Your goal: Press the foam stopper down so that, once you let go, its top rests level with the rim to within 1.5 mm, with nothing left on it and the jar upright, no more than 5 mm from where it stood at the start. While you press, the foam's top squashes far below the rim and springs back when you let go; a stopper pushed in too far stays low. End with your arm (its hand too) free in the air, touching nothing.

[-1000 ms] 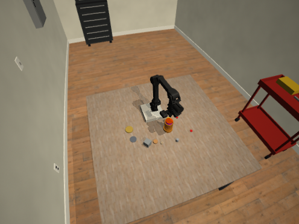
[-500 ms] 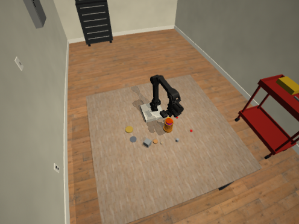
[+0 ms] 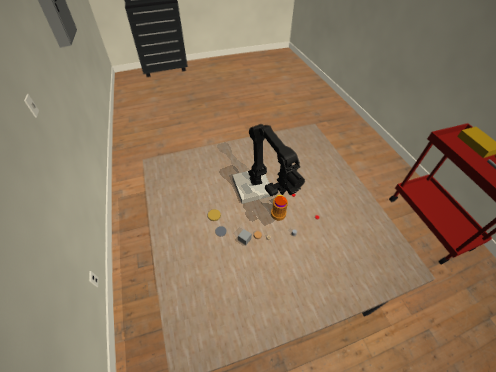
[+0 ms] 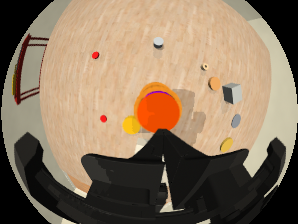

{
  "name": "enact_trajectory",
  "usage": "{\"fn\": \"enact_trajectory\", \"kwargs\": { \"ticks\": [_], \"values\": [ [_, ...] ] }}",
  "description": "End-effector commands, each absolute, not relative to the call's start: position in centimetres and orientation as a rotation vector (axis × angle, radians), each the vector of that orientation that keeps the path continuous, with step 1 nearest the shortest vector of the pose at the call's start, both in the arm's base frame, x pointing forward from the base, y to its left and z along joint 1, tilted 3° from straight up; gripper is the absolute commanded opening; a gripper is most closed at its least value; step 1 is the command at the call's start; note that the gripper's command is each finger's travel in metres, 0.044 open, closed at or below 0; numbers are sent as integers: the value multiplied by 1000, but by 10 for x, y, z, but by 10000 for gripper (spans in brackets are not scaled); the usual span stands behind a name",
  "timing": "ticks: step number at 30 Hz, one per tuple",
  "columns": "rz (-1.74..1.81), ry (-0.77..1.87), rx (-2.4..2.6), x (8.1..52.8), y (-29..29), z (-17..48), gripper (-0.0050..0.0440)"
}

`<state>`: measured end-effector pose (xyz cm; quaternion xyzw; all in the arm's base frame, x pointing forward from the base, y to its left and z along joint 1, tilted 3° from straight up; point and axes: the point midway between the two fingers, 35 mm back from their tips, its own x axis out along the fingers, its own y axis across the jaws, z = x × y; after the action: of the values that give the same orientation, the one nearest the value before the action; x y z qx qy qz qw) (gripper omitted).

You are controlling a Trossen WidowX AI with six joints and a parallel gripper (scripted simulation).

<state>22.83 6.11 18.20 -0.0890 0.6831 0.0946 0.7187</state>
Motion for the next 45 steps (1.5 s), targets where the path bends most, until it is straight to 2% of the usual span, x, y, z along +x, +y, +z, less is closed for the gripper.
{"fn": "enact_trajectory", "kwargs": {
  "ticks": [1, 8, 17, 45],
  "values": [
    [209, 1511, -197, 228, 61, 182, 0],
    [209, 1508, -197, 228, 61, 184, 0],
    [209, 1510, -197, 228, 61, 146, 0],
    [208, 1512, -198, 231, 62, 131, 0]
  ]
}}
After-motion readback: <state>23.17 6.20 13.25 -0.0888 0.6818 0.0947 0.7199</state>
